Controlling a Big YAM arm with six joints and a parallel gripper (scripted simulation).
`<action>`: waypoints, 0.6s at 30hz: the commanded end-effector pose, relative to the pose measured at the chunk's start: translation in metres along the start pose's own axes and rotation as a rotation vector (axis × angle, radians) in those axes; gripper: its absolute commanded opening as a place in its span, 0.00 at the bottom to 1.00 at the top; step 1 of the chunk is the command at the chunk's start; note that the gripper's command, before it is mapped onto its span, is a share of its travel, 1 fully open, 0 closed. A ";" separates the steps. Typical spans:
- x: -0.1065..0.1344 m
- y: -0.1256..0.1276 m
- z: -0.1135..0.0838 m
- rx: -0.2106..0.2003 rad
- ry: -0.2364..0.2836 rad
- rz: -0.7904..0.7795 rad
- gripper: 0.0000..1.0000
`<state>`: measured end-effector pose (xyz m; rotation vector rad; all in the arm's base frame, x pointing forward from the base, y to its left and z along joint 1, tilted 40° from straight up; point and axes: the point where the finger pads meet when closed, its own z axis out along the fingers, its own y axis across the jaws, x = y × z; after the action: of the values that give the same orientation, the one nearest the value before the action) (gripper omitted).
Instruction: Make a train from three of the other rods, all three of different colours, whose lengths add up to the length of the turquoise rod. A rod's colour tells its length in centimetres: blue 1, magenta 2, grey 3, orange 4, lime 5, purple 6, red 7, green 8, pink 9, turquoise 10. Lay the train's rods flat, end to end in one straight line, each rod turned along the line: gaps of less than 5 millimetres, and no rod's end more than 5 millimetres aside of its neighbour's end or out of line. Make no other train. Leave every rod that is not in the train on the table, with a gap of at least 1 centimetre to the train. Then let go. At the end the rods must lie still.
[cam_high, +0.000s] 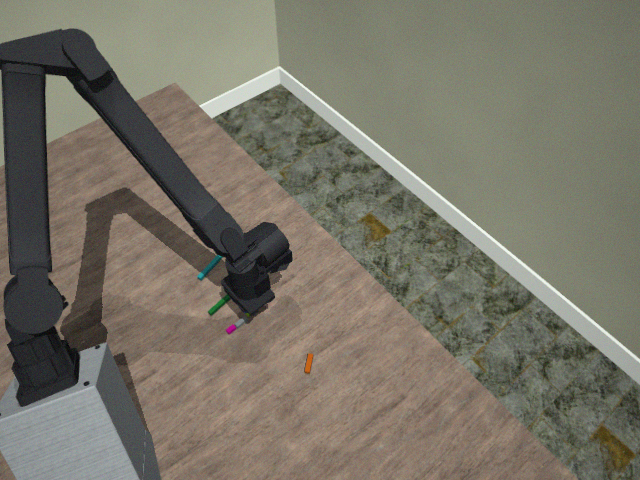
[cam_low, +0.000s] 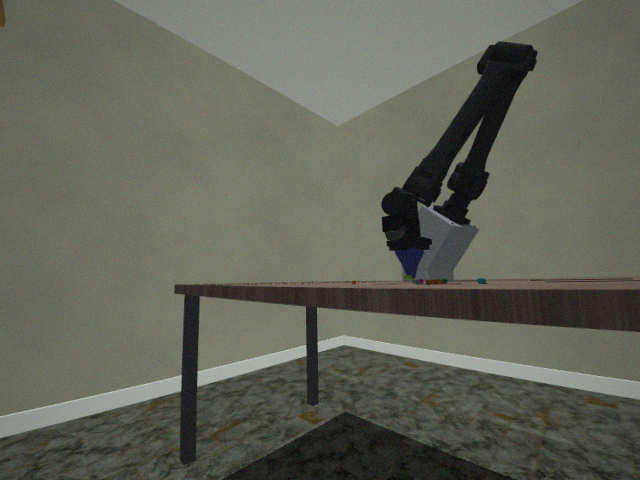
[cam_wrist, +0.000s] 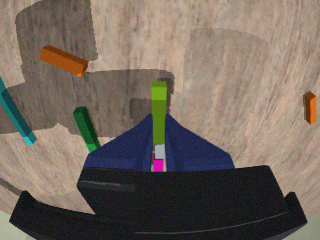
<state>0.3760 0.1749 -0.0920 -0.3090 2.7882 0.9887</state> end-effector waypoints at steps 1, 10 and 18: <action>-0.005 0.007 0.001 -0.001 -0.009 -0.011 0.04; -0.004 0.004 0.009 -0.001 -0.003 -0.007 0.04; -0.004 0.004 0.015 -0.001 -0.004 -0.007 0.04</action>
<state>0.3767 0.1804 -0.0991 -0.3150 2.7851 0.9869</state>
